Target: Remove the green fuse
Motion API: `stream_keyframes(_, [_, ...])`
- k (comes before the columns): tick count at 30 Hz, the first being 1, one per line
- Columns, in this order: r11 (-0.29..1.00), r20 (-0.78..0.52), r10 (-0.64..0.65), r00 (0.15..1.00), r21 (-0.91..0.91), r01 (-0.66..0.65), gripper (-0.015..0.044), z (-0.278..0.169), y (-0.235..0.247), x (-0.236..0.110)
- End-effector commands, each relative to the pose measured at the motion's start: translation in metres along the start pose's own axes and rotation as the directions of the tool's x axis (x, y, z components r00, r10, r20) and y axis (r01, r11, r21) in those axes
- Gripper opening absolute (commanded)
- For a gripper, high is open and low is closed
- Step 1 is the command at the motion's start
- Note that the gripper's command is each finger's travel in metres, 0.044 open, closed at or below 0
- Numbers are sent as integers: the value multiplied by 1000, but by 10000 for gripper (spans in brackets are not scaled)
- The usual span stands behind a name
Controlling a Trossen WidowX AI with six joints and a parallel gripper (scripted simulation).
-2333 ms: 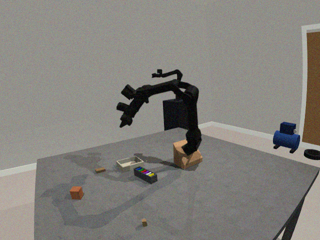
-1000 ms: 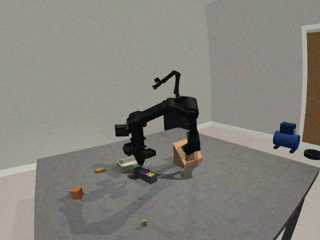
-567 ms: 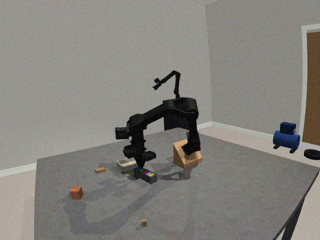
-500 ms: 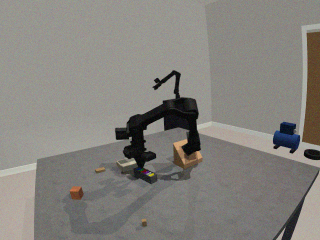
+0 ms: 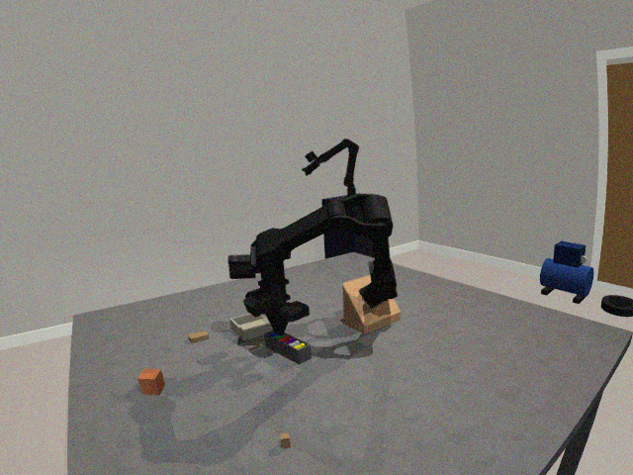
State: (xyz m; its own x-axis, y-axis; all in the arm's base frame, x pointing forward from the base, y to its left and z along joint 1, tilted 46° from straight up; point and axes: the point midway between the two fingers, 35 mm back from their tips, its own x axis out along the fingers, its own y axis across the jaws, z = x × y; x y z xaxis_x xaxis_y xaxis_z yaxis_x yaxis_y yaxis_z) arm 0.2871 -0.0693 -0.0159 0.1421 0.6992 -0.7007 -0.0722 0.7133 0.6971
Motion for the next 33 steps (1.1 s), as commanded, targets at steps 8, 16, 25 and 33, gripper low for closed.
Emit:
stream_keyframes(8, [1000, 2, 5, 1000, 5, -5, 72, 0, 1, 8])
stream_keyframes(16, [1000, 2, 5, 1000, 5, -5, 72, 0, 1, 11])
stream_keyframes(25, [1000, 0, 0, 1000, 0, 0, 32, 0, 0, 10])
stream_keyframes(33, [1000, 0, 0, 1000, 0, 0, 0, 0, 0, 9])
